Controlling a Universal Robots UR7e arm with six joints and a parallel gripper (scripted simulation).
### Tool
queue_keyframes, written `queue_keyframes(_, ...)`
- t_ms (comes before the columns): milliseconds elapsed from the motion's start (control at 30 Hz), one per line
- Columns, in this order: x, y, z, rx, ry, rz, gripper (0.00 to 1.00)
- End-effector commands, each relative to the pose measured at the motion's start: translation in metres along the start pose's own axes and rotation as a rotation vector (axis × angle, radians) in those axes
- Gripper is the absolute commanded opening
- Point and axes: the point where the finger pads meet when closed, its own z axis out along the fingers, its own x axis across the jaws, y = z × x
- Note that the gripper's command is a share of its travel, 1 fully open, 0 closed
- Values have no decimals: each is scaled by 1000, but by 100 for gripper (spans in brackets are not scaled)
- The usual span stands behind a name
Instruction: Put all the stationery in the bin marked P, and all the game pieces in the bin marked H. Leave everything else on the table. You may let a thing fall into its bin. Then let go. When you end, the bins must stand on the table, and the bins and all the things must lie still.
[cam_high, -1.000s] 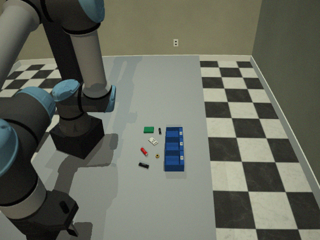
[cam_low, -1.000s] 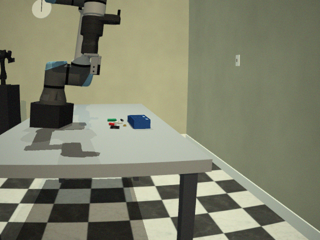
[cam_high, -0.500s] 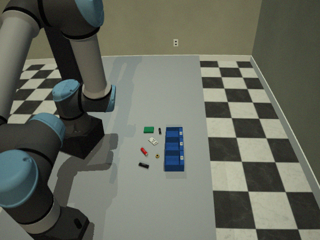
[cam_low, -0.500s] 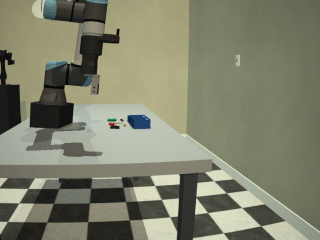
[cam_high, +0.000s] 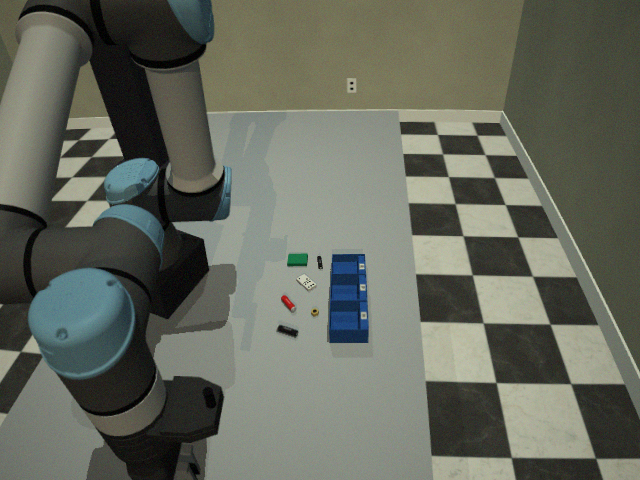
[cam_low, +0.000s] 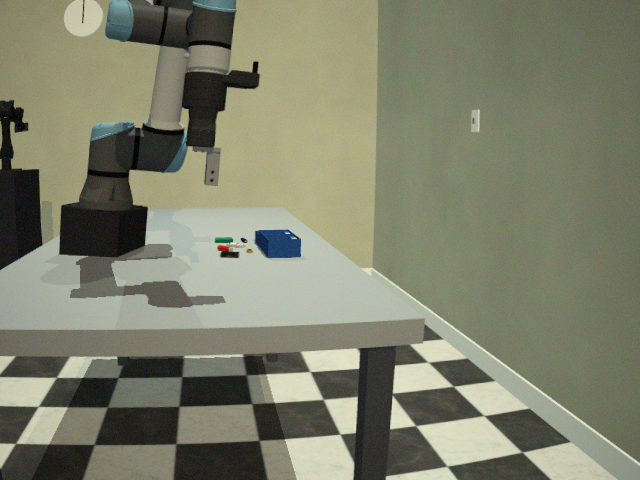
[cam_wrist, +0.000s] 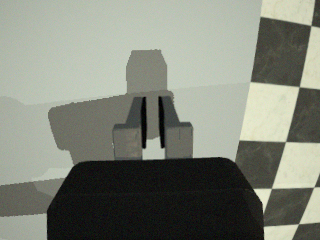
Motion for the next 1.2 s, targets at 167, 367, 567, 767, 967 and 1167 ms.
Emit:
queue_keyframes(167, -28, -26, -3, 2, 2, -167, 31)
queue_keyframes(367, -50, -44, -5, 4, 4, -293, 31)
queue_keyframes(567, -72, -61, -7, 5, 6, -419, 31)
queue_keyframes(767, -93, -75, -9, 7, 8, -544, 31)
queue_keyframes(967, -119, -90, -10, 8, 10, -670, 31)
queue_keyframes(1167, -142, -103, -12, 9, 13, -796, 31)
